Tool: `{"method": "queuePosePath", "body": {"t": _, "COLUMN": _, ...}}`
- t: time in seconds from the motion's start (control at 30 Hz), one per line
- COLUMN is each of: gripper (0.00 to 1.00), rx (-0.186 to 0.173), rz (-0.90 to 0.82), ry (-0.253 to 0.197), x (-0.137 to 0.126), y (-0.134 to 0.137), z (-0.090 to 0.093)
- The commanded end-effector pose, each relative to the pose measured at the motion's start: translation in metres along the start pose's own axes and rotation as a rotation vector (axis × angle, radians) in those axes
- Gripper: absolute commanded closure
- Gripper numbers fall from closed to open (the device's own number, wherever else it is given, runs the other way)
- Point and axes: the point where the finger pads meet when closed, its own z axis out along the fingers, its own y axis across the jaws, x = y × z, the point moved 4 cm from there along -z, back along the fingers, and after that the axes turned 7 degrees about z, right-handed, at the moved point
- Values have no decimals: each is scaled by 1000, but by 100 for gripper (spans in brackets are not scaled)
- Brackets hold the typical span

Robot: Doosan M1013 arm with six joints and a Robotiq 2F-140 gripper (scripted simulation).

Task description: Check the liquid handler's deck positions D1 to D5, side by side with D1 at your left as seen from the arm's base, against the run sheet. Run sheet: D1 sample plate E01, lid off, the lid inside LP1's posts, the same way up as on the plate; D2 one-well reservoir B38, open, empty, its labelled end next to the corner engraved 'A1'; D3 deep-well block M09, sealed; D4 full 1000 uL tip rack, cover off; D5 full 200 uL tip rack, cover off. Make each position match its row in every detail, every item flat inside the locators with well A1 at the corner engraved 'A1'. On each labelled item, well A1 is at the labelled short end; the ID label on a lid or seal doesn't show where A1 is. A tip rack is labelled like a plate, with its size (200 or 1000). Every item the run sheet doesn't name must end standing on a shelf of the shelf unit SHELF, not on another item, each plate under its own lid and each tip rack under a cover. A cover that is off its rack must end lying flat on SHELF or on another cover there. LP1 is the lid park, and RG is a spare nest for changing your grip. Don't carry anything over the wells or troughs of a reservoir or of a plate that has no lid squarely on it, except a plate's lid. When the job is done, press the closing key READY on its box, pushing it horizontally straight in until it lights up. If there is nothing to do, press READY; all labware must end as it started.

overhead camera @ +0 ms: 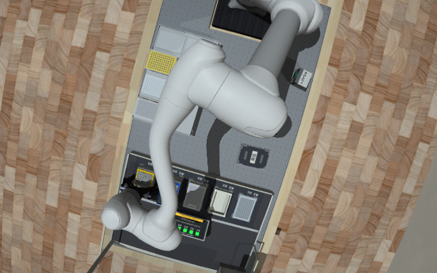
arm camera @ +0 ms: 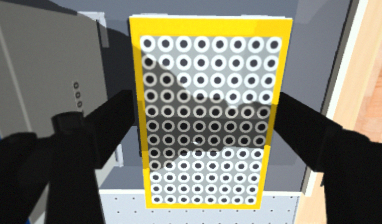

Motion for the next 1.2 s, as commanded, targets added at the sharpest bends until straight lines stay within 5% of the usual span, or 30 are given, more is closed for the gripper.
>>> {"method": "queuePosePath", "body": {"t": 0.0, "gripper": 21, "rx": 2, "rz": 0, "ry": 1, "x": 0, "y": -2, "z": -1}}
{"method": "queuePosePath", "body": {"t": 0.67, "gripper": 21, "rx": 2, "rz": 0, "ry": 1, "x": 0, "y": -2, "z": -1}}
{"method": "queuePosePath", "body": {"t": 1.17, "gripper": 21, "rx": 5, "rz": 2, "ry": 4, "x": 1, "y": -3, "z": -27}}
